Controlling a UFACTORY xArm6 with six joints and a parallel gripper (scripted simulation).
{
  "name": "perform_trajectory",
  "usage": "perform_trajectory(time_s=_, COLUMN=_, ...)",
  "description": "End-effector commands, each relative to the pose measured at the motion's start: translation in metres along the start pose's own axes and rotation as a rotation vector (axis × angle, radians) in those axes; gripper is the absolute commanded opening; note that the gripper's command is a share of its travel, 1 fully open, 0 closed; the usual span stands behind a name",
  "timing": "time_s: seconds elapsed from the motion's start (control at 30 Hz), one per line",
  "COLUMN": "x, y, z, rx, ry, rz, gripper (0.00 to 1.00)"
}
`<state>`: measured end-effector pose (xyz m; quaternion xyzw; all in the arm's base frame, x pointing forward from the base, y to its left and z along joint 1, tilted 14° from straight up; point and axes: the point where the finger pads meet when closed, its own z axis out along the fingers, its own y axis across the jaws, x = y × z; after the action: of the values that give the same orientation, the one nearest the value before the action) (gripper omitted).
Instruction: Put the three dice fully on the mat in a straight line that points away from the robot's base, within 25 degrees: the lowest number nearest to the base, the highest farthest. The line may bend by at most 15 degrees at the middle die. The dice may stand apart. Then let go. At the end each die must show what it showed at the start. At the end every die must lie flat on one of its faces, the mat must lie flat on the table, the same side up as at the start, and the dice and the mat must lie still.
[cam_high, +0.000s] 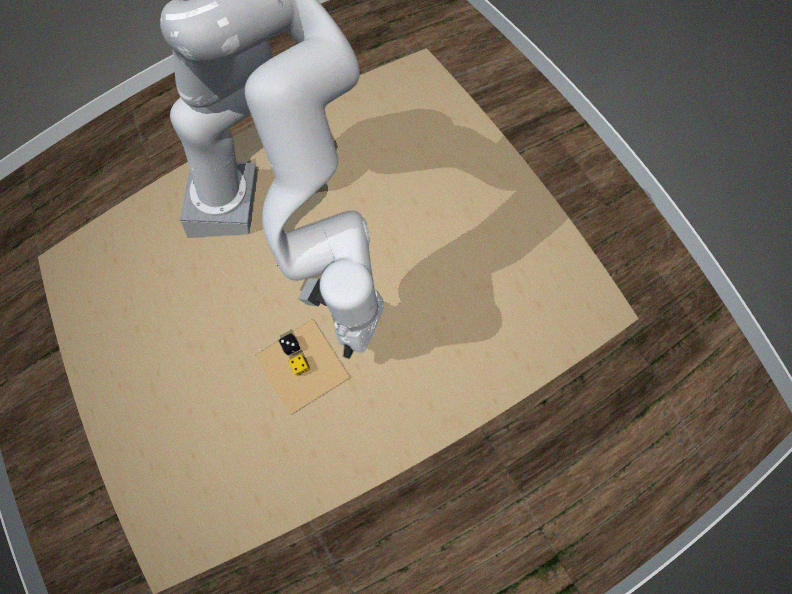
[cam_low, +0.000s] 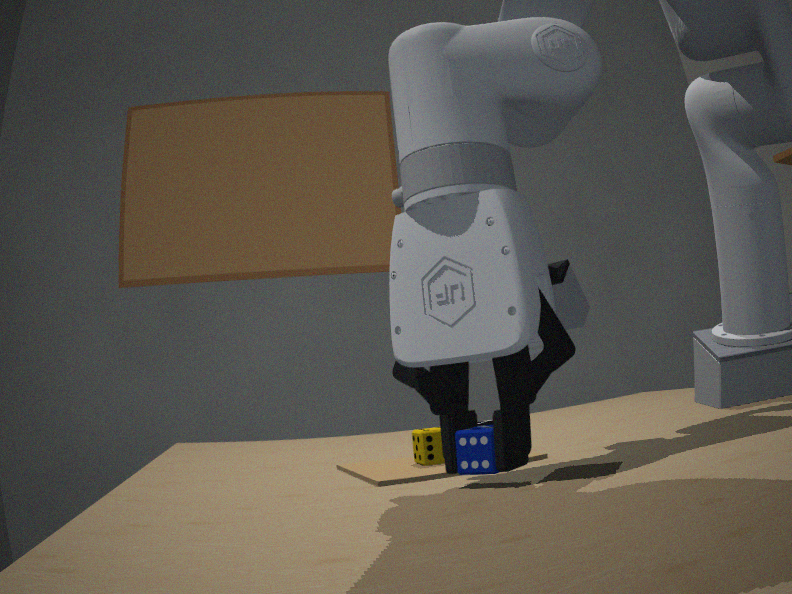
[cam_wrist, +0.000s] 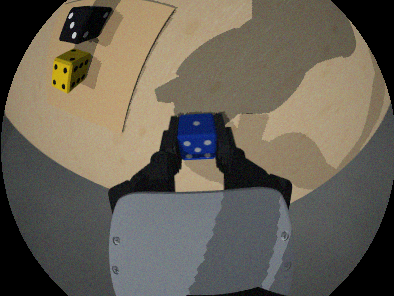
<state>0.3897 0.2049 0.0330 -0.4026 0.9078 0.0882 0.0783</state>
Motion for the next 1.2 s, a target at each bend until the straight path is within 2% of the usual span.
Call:
perform_trajectory(time_s=0.0, x=-0.002, y=0.000, z=-0.031, rx=0.002, ry=-0.004, rz=0.000, gripper=0.27)
perform_trajectory(time_s=0.17, x=-0.002, y=0.000, z=-0.069, rx=0.002, ry=-0.004, rz=0.000, gripper=0.27)
perform_trajectory(time_s=0.23, x=-0.002, y=0.000, z=-0.069, rx=0.002, ry=-0.004, rz=0.000, gripper=0.27)
perform_trajectory(time_s=0.37, x=-0.001, y=0.000, z=-0.087, rx=0.002, ry=-0.004, rz=0.000, gripper=0.27)
perform_trajectory(time_s=0.8, x=-0.001, y=-0.002, z=-0.091, rx=0.002, ry=-0.004, rz=0.007, gripper=0.27)
perform_trajectory(time_s=0.9, x=0.009, y=-0.039, z=-0.092, rx=0.004, ry=-0.001, rz=0.185, gripper=0.27)
perform_trajectory(time_s=1.17, x=0.026, y=-0.084, z=-0.093, rx=0.004, ry=-0.001, rz=0.407, gripper=0.27)
